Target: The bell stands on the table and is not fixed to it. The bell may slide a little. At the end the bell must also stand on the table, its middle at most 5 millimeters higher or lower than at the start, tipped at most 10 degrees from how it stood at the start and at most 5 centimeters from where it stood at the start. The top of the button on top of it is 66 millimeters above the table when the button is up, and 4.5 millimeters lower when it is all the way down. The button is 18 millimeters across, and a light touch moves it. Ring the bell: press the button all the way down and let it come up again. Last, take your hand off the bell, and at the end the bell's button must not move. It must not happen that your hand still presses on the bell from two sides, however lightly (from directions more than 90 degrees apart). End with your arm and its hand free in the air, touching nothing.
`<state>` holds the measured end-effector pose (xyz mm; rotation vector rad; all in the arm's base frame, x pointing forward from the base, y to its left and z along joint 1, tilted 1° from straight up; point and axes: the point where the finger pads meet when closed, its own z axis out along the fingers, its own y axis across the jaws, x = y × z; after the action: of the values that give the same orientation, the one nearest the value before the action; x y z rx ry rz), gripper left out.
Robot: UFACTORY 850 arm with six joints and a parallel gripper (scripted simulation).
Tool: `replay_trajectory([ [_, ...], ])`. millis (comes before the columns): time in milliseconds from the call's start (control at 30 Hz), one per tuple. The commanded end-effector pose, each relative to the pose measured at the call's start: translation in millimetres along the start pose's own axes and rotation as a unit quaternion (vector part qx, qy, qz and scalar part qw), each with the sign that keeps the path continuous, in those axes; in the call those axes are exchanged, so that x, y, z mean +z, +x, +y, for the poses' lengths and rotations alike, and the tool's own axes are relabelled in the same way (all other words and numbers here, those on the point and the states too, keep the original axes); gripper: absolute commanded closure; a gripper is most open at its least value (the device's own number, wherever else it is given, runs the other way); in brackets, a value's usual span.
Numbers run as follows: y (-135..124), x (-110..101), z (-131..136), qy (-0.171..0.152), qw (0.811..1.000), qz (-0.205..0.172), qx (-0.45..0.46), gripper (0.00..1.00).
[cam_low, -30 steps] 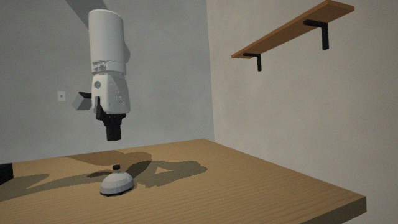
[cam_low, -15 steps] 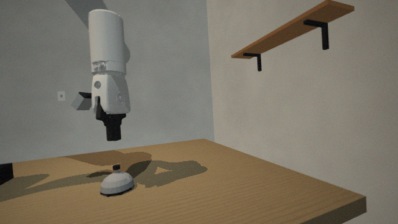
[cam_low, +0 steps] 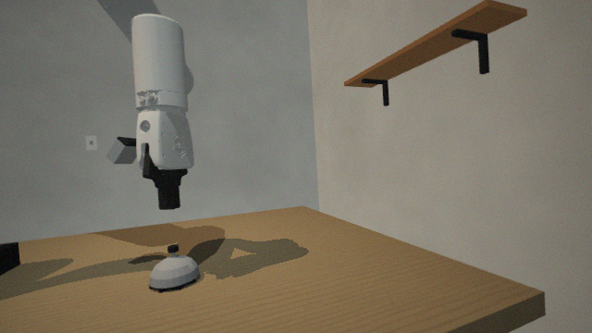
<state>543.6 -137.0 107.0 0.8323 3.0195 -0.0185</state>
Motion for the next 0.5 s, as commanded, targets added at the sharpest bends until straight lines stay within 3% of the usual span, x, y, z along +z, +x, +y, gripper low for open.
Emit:
replay_trajectory([
  [0,-0.8,-0.6,0.3,0.000,1.000,-0.001,0.000,1.00],
  [467,-0.9,9.7,0.4,0.000,1.000,-0.001,0.000,1.00],
])
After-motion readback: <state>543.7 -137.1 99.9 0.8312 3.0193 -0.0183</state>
